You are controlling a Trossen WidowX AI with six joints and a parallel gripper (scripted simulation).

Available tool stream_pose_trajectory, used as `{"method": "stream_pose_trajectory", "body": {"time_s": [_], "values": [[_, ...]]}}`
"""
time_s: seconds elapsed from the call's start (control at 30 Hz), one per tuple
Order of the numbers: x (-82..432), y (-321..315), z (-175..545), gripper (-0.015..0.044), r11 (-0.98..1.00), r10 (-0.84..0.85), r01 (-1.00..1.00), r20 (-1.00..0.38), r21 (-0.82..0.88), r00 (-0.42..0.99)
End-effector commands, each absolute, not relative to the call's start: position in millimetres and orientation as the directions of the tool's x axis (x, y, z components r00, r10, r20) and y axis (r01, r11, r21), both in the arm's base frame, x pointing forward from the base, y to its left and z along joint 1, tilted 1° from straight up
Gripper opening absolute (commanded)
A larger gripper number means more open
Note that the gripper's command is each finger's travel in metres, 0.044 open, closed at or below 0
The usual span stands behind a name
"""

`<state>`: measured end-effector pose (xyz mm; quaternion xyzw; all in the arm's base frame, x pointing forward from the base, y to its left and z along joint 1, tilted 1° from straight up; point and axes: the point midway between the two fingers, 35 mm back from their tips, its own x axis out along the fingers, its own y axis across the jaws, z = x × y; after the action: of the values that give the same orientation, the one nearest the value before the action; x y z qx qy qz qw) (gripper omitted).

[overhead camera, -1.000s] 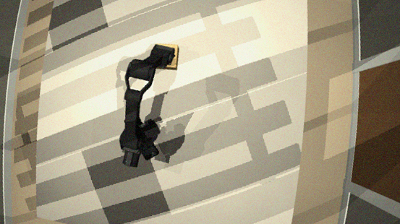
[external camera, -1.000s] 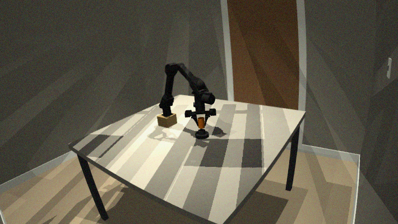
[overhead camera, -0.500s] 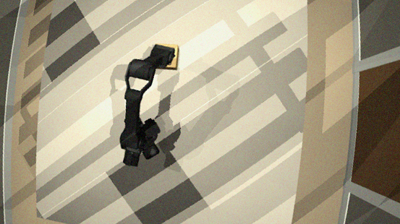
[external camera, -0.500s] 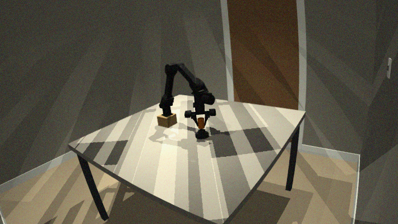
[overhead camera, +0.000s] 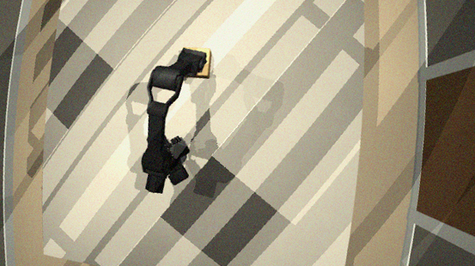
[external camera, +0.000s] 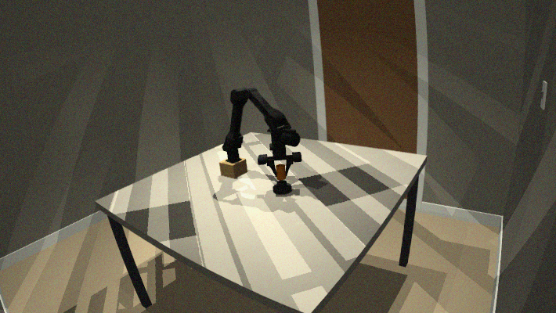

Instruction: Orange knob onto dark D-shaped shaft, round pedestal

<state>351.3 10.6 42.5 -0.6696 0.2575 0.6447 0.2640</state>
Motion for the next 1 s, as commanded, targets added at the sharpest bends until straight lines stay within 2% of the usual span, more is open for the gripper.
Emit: {"method": "stream_pose_trajectory", "body": {"time_s": [0.0, 0.13, 0.33, 0.97], "values": [[352.4, 10.6, 46.0, 0.0000, -0.730, -0.005, -0.683, -0.999, -0.024, 0.040], [352.9, 10.7, 47.6, 0.0000, -0.748, -0.005, -0.664, -0.999, -0.023, 0.040], [354.7, 11.0, 47.7, 0.0000, -0.856, -0.005, -0.516, -0.999, -0.017, 0.040], [350.0, 10.6, 42.5, 0.0000, -0.856, -0.005, -0.516, -0.999, -0.017, 0.040]]}}
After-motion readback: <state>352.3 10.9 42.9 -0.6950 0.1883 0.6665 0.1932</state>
